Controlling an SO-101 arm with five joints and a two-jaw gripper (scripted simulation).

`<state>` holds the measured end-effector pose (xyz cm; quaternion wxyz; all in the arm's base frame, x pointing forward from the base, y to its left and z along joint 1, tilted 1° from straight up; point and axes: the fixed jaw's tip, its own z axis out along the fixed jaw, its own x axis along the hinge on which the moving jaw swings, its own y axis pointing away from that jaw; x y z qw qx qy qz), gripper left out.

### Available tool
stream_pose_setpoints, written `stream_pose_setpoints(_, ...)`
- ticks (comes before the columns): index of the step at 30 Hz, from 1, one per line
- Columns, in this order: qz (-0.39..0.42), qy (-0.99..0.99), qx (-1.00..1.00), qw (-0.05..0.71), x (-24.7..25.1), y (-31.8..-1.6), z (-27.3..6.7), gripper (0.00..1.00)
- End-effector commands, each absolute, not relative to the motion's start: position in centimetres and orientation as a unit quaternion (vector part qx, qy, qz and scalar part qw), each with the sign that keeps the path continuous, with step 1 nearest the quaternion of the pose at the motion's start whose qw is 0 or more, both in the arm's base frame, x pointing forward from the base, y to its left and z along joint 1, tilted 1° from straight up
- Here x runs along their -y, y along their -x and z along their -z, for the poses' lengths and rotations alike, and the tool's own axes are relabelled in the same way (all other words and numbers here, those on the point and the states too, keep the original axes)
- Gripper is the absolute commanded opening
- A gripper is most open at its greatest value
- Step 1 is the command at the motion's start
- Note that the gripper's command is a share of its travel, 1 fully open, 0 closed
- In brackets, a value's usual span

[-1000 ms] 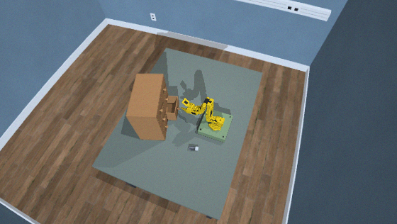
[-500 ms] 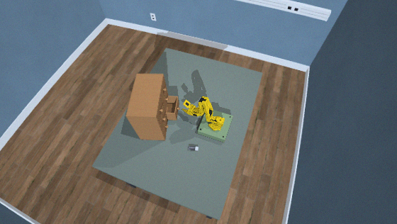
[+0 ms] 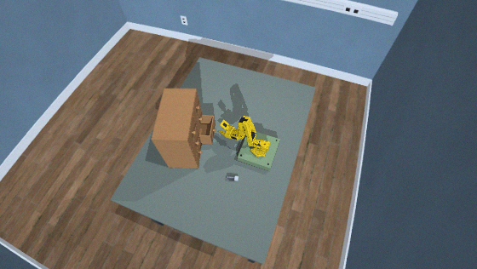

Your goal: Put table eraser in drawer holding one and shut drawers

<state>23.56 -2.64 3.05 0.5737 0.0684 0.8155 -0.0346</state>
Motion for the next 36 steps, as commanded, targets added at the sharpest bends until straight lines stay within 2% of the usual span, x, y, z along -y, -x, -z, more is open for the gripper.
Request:
stream_pose_setpoints(1,0.033,-0.063,-0.815,0.576,2.4,-23.7,-3.0,0.21)
stream_pose_setpoints(31,0.032,-0.060,-0.815,0.576,2.3,-23.7,-2.9,0.21)
stream_pose_setpoints(36,0.026,-0.052,-0.815,0.576,2.0,-25.1,-2.2,0.21)
